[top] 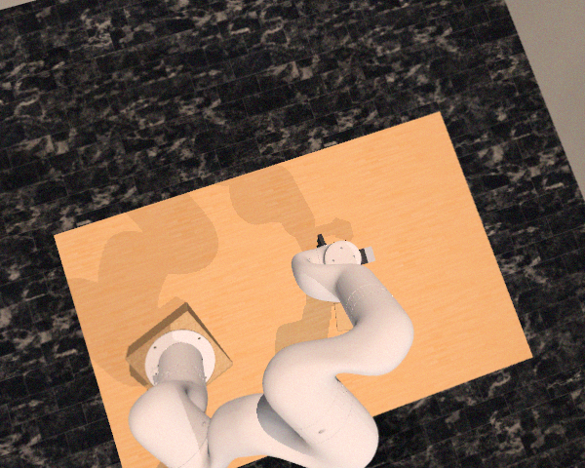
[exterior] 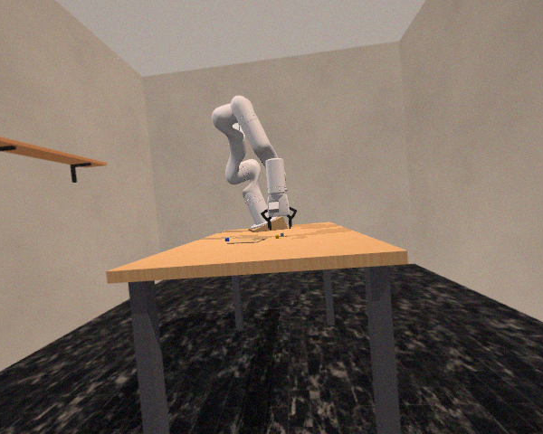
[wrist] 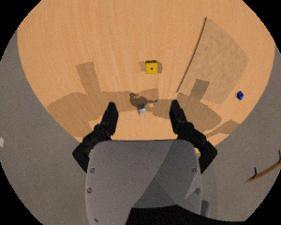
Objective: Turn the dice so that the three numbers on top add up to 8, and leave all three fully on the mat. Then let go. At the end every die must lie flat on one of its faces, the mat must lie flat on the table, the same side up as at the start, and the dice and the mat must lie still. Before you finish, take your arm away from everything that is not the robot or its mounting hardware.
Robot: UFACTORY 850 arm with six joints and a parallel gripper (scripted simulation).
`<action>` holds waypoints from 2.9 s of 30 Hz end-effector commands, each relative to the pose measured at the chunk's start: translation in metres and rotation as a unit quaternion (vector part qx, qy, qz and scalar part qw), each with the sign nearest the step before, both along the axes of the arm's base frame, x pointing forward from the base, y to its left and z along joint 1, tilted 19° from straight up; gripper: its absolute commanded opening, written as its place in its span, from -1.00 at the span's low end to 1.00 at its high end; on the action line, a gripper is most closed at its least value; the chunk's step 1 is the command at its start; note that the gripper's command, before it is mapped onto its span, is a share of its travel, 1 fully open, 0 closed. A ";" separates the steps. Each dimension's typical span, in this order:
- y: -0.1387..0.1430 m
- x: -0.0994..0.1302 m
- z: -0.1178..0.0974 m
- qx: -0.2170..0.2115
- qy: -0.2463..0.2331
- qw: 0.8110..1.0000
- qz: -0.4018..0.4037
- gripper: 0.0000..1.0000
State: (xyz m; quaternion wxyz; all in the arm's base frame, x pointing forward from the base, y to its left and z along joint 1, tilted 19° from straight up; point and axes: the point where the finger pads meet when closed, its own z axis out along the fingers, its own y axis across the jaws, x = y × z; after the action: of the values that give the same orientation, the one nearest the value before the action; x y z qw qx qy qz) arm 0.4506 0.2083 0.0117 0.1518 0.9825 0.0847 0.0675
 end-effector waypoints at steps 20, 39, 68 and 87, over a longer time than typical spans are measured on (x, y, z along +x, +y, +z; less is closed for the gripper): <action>0.025 -0.013 0.080 0.000 -0.001 1.000 0.000 1.00; 0.032 -0.017 0.108 0.001 -0.001 1.000 -0.002 1.00; -0.209 0.030 0.178 0.068 -0.124 0.903 -0.406 1.00; -0.213 0.034 0.165 0.039 -0.074 0.968 -0.237 1.00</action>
State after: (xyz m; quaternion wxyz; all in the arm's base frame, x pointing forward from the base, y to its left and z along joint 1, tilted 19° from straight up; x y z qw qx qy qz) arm 0.4826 -0.0035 0.1795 0.1291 0.9616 -0.2126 0.1157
